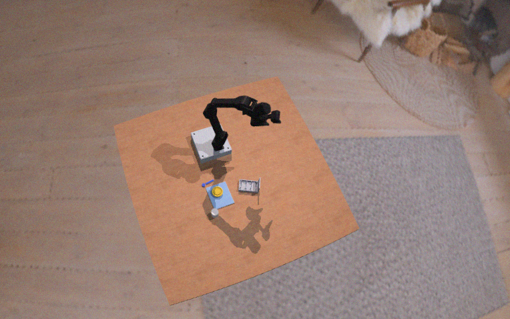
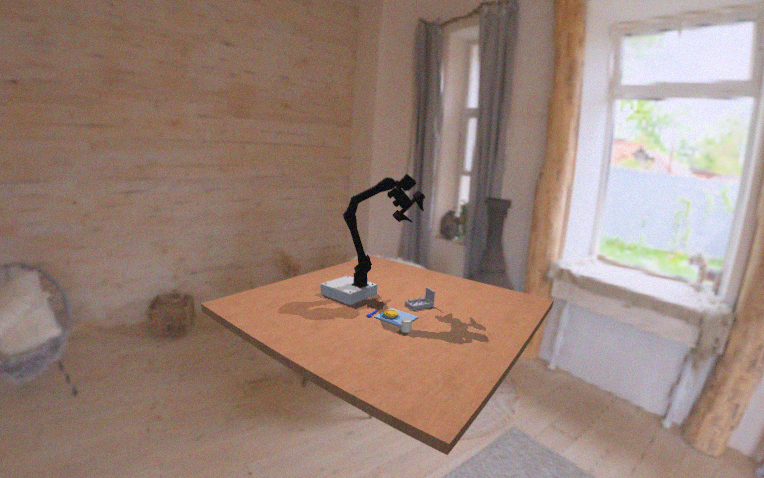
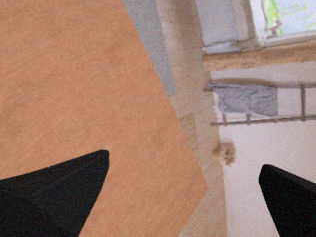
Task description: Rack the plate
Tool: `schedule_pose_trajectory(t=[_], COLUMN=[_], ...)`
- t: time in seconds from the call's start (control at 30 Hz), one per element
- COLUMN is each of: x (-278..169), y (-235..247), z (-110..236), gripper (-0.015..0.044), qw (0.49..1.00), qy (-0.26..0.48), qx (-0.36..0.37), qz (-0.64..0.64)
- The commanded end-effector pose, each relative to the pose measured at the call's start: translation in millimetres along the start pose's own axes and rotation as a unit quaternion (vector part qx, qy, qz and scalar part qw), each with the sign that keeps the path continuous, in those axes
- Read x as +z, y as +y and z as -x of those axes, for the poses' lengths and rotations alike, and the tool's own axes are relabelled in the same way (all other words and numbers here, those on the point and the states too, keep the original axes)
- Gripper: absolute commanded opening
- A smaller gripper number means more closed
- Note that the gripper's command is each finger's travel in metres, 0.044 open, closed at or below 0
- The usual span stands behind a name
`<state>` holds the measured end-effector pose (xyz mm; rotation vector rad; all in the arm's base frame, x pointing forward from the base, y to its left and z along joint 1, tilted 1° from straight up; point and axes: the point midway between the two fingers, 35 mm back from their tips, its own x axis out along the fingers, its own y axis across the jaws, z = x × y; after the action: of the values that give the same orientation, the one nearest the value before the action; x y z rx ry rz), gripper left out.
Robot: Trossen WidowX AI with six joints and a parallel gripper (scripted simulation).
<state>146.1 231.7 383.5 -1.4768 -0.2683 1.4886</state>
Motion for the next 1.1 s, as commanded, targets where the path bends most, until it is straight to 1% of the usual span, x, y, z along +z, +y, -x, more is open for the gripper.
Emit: schedule_pose_trajectory(t=[0.0,0.27,0.53,0.8,1.07], x=[-21.1,-69.2,-117.2,-163.0,-203.3], y=[2.9,12.7,29.8,52.4,77.3], z=[-9.8,-19.1,-21.7,-18.4,-10.7], gripper=[0.04,0.04,0.04,0.04,0.04], qw=[0.998,0.981,0.946,0.892,0.823], qy=[0.028,0.093,0.163,0.227,0.276], qx=[0.016,0.035,0.05,0.059,0.057], qz=[-0.051,-0.169,-0.277,-0.385,-0.493])
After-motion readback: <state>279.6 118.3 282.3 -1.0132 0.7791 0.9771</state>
